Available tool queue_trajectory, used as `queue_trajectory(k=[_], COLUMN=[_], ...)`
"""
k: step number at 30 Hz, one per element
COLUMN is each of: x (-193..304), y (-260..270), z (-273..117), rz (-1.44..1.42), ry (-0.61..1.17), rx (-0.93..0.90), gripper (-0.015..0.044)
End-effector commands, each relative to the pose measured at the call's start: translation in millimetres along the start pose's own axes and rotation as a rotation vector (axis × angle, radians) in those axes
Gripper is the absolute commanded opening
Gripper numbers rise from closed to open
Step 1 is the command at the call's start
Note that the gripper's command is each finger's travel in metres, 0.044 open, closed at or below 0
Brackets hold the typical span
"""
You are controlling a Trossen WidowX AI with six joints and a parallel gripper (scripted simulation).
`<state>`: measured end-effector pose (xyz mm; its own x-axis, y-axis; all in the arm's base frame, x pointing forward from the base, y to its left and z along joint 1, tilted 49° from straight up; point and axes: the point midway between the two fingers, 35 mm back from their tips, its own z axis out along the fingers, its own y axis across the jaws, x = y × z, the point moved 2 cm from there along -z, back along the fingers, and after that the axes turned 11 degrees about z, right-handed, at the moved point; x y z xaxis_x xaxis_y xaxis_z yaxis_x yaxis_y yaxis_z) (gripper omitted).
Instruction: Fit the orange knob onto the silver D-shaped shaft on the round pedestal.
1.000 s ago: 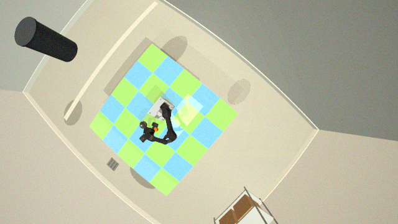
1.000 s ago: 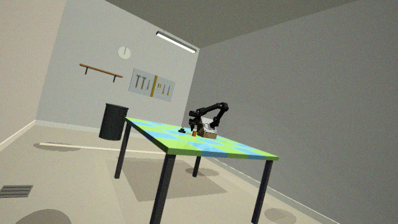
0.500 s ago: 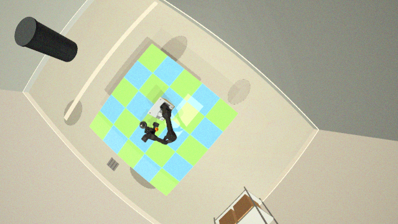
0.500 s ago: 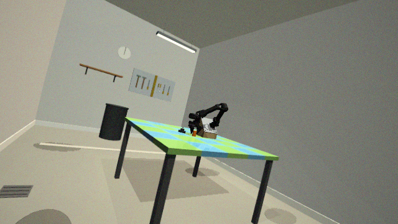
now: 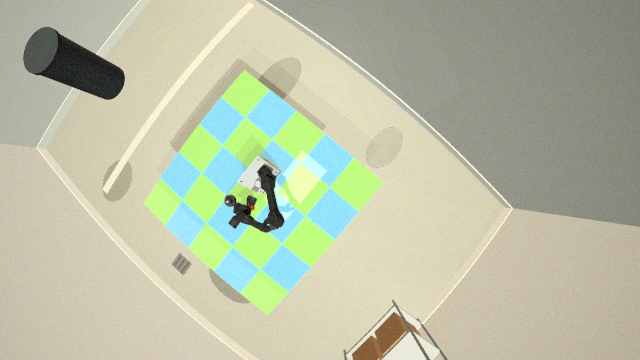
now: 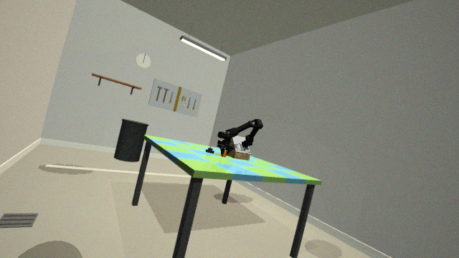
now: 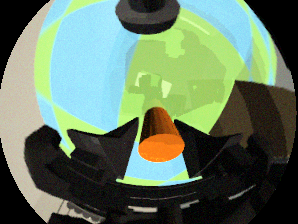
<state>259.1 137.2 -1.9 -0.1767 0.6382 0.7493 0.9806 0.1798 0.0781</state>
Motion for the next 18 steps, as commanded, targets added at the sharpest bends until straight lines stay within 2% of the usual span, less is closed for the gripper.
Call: queue_trajectory(k=[1,6,11,18], x=[1,1,2,7], y=[-1,-1,3,11], z=[1,1,-11,-49], rz=[0.003,0.003,0.003,0.004], ry=[0.006,0.006,0.001,-0.008], rx=[0.003,0.003,0.002,0.002], gripper=[0.0171,0.0138,0.0006,0.0000])
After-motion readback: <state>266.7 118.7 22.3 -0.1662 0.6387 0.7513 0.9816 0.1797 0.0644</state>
